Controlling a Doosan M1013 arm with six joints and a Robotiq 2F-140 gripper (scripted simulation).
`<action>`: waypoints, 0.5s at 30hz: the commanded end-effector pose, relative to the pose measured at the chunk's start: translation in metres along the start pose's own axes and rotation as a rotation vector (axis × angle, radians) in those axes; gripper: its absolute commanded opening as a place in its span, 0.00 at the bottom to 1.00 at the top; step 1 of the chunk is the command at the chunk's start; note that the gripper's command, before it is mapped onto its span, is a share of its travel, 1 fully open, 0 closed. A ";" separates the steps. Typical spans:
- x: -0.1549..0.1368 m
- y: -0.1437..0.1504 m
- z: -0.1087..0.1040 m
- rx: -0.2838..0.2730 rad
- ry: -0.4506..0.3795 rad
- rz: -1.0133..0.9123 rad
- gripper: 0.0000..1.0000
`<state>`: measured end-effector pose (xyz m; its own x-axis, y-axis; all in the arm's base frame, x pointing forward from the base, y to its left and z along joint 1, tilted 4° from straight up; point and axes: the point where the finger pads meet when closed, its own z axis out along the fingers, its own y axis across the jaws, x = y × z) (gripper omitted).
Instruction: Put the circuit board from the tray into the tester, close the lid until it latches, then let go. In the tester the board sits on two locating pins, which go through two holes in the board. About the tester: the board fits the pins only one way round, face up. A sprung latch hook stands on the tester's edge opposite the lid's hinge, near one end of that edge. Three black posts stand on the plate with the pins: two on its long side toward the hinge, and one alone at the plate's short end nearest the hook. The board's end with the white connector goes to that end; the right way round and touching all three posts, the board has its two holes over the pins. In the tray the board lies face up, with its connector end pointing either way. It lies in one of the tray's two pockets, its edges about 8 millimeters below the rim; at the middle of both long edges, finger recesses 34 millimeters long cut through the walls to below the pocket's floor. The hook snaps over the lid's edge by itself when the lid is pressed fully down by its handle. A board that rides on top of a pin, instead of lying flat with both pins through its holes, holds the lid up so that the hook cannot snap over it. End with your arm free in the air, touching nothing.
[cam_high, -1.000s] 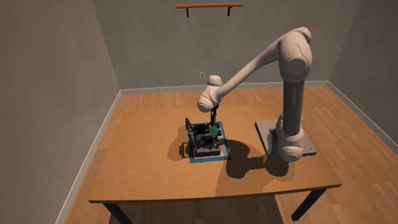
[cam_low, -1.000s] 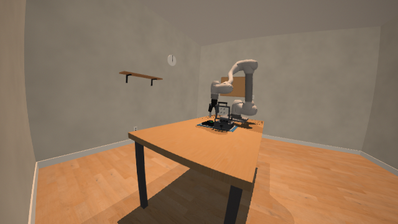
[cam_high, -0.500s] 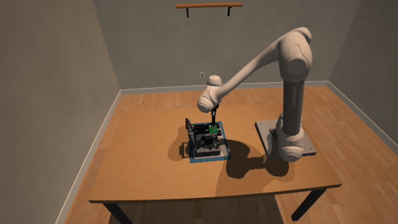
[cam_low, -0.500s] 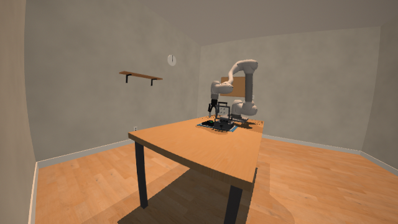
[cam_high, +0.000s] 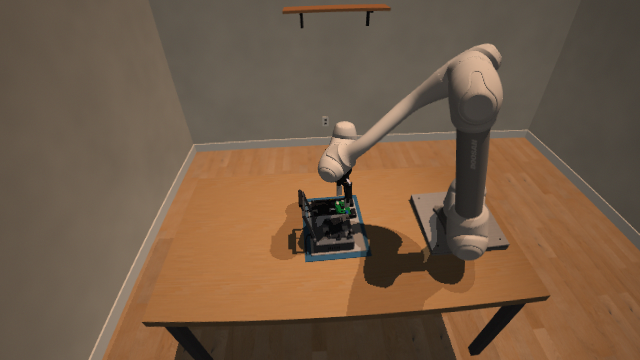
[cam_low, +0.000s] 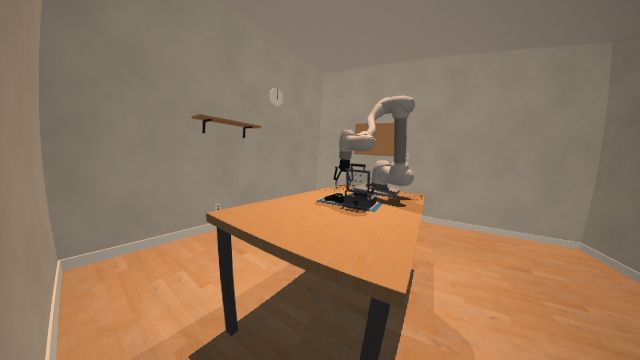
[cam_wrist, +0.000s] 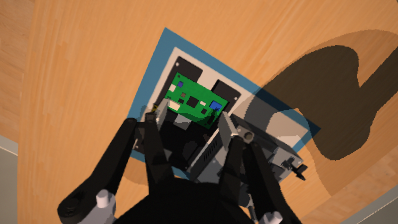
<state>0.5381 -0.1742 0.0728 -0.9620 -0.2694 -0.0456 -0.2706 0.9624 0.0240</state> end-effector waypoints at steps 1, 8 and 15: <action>0.000 0.000 0.000 -0.010 -0.009 -0.167 0.58; 0.000 0.000 0.000 -0.009 -0.010 -0.397 0.58; 0.000 0.000 0.000 -0.008 -0.011 -0.599 0.58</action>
<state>0.5381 -0.1742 0.0728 -0.7386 -0.6722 -0.0516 -0.6731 0.7396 0.0007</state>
